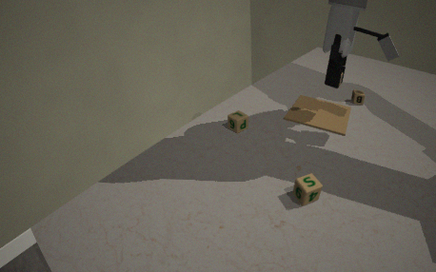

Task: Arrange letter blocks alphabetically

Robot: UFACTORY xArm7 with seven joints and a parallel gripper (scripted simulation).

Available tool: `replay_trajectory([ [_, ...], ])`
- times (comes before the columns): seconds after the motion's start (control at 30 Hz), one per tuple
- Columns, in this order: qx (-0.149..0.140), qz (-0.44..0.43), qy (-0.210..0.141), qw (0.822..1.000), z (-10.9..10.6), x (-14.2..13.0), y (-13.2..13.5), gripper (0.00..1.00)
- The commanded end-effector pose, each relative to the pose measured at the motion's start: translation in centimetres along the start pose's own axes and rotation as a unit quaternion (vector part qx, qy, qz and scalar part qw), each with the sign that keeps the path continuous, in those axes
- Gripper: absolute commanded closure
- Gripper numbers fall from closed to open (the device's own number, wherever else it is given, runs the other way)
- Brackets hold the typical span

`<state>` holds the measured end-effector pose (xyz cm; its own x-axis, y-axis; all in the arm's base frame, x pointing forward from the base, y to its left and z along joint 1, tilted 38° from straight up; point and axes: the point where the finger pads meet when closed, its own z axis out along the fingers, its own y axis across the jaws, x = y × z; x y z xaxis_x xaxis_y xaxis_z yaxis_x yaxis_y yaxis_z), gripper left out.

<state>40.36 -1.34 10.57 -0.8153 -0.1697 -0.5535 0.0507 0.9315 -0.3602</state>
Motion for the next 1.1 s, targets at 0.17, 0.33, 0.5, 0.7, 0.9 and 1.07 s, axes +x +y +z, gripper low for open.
replay_trajectory([
  [0.17, -0.001, -0.003, 0.031, 1.0, -2.9, -0.6, -1.5, 0.73],
  [0.33, -0.002, -0.003, 0.029, 1.0, -2.8, -1.6, -5.3, 0.73],
  [0.5, -0.002, -0.003, 0.029, 1.0, -2.7, -1.7, -6.7, 0.73],
  [0.7, -0.001, -0.003, 0.03, 1.0, -2.6, -1.8, -9.2, 0.73],
  [0.9, 0.001, -0.004, 0.032, 0.999, -2.4, -1.6, -11.6, 0.73],
  [1.07, 0.001, -0.004, 0.032, 0.999, -2.4, -1.6, -12.0, 0.73],
])
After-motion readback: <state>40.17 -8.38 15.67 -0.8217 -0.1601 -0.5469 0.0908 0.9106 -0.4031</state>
